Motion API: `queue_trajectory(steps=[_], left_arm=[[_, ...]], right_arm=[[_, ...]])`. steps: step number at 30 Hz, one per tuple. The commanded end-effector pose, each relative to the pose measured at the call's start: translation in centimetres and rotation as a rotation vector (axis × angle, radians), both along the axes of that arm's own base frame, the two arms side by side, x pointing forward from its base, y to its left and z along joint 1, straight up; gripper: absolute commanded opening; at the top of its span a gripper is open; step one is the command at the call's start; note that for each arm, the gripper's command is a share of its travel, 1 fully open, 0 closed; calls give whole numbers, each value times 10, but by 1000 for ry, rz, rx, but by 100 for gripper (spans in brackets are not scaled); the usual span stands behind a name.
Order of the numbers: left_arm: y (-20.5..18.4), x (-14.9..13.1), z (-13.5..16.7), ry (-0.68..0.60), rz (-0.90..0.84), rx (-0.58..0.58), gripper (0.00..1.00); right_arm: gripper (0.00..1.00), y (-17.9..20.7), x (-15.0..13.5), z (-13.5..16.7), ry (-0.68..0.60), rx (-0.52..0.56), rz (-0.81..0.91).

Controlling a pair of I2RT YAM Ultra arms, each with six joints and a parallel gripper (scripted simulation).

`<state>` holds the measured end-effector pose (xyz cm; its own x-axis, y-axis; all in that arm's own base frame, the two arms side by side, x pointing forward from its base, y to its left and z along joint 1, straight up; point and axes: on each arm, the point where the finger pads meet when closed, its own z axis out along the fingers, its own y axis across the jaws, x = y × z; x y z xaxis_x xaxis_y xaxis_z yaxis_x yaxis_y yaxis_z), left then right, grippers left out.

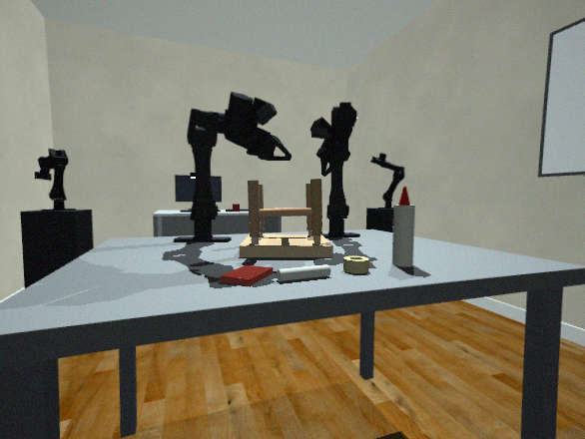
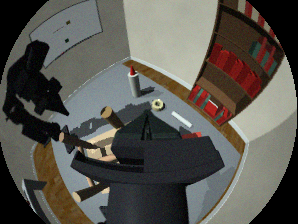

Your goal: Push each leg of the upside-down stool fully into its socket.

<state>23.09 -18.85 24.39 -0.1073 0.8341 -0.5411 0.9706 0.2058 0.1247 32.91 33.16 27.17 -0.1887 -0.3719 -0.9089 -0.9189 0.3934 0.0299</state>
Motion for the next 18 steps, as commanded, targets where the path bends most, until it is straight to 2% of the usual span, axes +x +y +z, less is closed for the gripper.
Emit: queue_trajectory(steps=[1, 4, 5, 7, 9, 10, 12, 13, 15, 16, 18], left_arm=[[3, -17, 13, 60, 151, 23, 0], [2, -28, 14, 103, 242, 48, 0], [1, -31, 13, 118, 266, 61, 0], [1, -31, 13, 118, 266, 61, 0], [0, -38, 15, 136, 313, 71, 0], [0, -44, 21, 131, 334, 59, 0], [-1, -50, 20, 152, 382, 74, 0], [-2, -53, 20, 161, 406, 85, 0], [-2, -59, 22, 167, 447, 88, 0], [-2, -61, 22, 170, 462, 94, 0], [-2, -67, 25, 171, 484, 90, 0]], right_arm=[[0, 10, -4, -4, 119, -115, -70], [0, 11, -23, -49, 219, -240, -94], [0, 17, -24, -40, 228, -264, -106], [0, 17, -24, -40, 228, -264, -106], [0, 15, -41, -71, 307, -385, -122], [0, 20, -43, -65, 310, -411, -133], [0, 15, -61, -93, 353, -509, -138], [0, 19, -63, -87, 359, -549, -151], [0, 11, -79, -110, 385, -639, -156], [0, 15, -81, -104, 388, -676, -166], [0, 10, -93, -119, 406, -759, -166]])
